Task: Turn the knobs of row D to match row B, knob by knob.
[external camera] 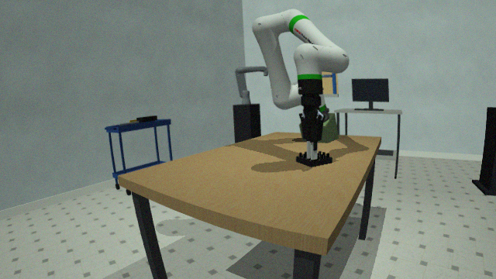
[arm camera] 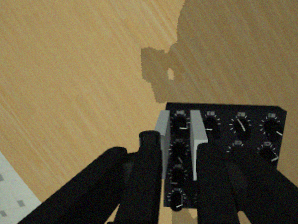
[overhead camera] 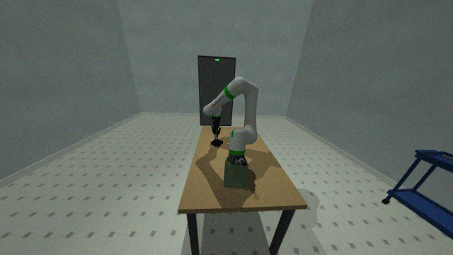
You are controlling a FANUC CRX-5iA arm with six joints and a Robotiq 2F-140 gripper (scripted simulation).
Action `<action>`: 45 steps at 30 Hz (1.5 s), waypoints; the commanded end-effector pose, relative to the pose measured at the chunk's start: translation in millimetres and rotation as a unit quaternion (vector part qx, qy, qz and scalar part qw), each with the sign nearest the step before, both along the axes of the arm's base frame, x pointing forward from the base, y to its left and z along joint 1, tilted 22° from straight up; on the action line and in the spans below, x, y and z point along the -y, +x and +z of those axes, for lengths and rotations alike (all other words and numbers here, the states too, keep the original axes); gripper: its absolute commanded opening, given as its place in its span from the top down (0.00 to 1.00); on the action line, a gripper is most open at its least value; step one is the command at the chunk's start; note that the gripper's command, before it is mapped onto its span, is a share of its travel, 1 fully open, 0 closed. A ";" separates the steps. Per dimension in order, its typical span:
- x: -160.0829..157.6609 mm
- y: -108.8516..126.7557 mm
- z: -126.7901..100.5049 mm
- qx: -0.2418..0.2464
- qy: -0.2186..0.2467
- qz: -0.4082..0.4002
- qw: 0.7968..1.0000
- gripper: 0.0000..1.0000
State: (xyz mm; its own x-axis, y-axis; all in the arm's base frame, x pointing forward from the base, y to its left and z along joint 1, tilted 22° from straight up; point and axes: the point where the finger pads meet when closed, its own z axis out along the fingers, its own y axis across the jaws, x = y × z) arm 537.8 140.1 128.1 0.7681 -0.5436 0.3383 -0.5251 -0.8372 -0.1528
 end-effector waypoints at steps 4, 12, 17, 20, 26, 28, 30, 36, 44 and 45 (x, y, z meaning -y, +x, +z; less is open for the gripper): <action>-0.1 0.1 0.2 0.000 0.000 0.000 1.000 0.88; -0.1 0.1 0.2 0.000 0.000 0.000 1.000 0.88; -0.1 0.1 0.2 0.000 0.000 0.000 1.000 0.95; -0.1 0.1 0.2 0.000 0.000 0.000 1.000 0.95; -0.1 0.1 0.2 0.000 0.000 0.000 1.000 0.95; -0.1 0.1 0.2 0.000 0.000 0.000 1.000 0.95; -0.1 0.1 0.2 0.000 0.000 0.000 1.000 0.95; -0.1 0.1 0.2 0.000 0.000 0.000 1.000 0.95; -0.1 0.1 0.2 0.000 0.000 0.000 1.000 0.95; -0.1 0.1 0.2 0.000 0.000 0.000 1.000 0.95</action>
State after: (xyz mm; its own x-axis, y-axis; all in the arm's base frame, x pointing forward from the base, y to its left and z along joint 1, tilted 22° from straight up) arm 537.9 140.1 128.2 0.7681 -0.5436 0.3384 -0.5251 -0.8372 -0.1529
